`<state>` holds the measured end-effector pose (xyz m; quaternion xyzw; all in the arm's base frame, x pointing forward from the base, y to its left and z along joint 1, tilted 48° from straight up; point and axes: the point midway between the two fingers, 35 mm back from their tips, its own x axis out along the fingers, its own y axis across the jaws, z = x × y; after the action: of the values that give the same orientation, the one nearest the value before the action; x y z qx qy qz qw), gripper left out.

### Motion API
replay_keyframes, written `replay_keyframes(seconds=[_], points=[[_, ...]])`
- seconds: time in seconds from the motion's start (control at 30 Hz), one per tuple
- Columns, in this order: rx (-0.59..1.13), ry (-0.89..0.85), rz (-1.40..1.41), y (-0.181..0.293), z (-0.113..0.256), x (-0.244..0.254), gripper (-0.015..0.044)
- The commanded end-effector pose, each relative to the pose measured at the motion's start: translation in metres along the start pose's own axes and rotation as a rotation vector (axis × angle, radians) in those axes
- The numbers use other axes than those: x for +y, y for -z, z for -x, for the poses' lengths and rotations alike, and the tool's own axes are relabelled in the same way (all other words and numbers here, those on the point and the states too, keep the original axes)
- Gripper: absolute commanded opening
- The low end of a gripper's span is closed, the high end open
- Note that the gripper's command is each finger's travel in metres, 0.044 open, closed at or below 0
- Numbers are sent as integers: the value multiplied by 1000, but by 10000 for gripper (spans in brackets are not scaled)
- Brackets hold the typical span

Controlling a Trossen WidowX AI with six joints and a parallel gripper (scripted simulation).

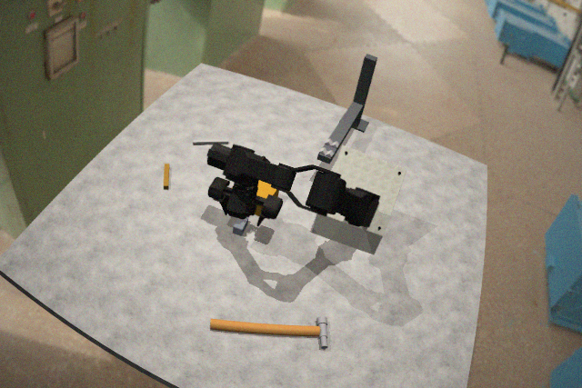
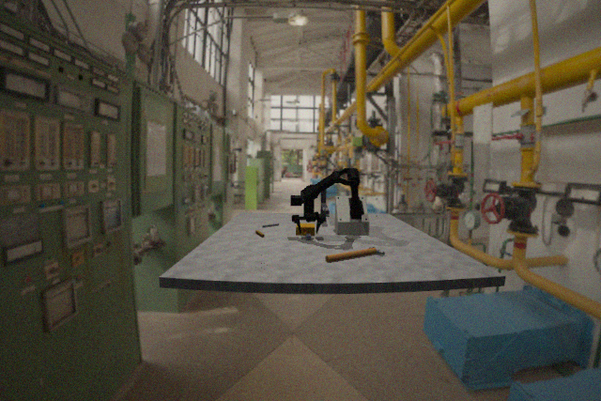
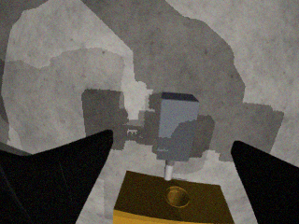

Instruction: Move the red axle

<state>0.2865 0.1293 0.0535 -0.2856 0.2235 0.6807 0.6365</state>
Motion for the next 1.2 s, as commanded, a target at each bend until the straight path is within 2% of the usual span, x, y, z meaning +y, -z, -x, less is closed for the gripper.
replay_keyframes(seconds=[0.0, 0.63, 0.7, 0.83, 1.1, 1.17], points=[[-3, 6, 6, -1, 9, -2, 440], [-1, 5, 6, -1, 40, -2, 440], [3, 1, -7, 7, 33, -2, 440], [16, 5, -30, 45, 36, -11, 440], [16, 6, -97, 169, 39, -5, 440], [10, 7, -106, 188, 38, 0, 440]])
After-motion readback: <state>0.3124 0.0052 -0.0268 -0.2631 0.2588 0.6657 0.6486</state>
